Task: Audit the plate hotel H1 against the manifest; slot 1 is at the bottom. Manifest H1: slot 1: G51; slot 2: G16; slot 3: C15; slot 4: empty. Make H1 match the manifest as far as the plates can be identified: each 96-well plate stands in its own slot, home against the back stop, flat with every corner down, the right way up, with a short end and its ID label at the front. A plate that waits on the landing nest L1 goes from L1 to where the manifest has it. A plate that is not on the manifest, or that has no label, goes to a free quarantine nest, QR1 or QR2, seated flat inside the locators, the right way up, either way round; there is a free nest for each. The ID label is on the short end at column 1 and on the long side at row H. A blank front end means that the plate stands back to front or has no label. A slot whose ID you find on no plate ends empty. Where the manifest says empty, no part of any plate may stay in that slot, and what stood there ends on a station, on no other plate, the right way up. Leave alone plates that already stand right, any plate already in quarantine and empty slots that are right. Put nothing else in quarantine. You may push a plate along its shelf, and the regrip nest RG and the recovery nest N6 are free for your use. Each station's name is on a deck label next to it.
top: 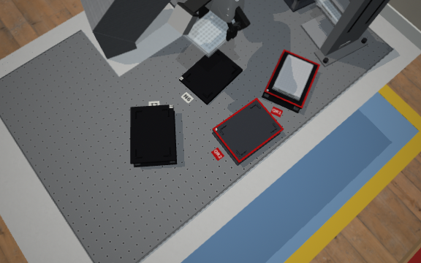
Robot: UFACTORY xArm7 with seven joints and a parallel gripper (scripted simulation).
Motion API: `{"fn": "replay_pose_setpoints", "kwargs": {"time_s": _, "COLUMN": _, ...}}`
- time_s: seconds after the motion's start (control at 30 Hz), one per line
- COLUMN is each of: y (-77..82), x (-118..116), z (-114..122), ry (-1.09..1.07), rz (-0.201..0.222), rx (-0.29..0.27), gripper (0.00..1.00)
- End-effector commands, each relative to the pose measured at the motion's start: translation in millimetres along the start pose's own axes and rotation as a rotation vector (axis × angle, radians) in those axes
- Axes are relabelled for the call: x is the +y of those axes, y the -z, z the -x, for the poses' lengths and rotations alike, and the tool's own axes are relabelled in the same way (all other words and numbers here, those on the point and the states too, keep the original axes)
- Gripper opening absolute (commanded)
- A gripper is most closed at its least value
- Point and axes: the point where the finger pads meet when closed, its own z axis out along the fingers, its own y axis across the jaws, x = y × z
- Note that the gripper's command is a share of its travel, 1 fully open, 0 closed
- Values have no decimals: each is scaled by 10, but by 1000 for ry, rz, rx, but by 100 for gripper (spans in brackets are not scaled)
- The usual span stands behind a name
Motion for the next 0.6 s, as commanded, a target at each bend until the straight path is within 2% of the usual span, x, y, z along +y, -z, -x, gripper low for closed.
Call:
{"fn": "replay_pose_setpoints", "kwargs": {"time_s": 0.0, "y": 152, "x": 4, "z": 9, "ry": 0, "rz": -2, "rx": 2, "gripper": 0}}
{"fn": "replay_pose_setpoints", "kwargs": {"time_s": 0.5, "y": 653, "x": 4, "z": 10, "ry": 0, "rz": -2, "rx": 2, "gripper": 0}}
{"fn": "replay_pose_setpoints", "kwargs": {"time_s": 0.57, "y": 653, "x": 4, "z": 10, "ry": 0, "rz": -2, "rx": 2, "gripper": 0}}
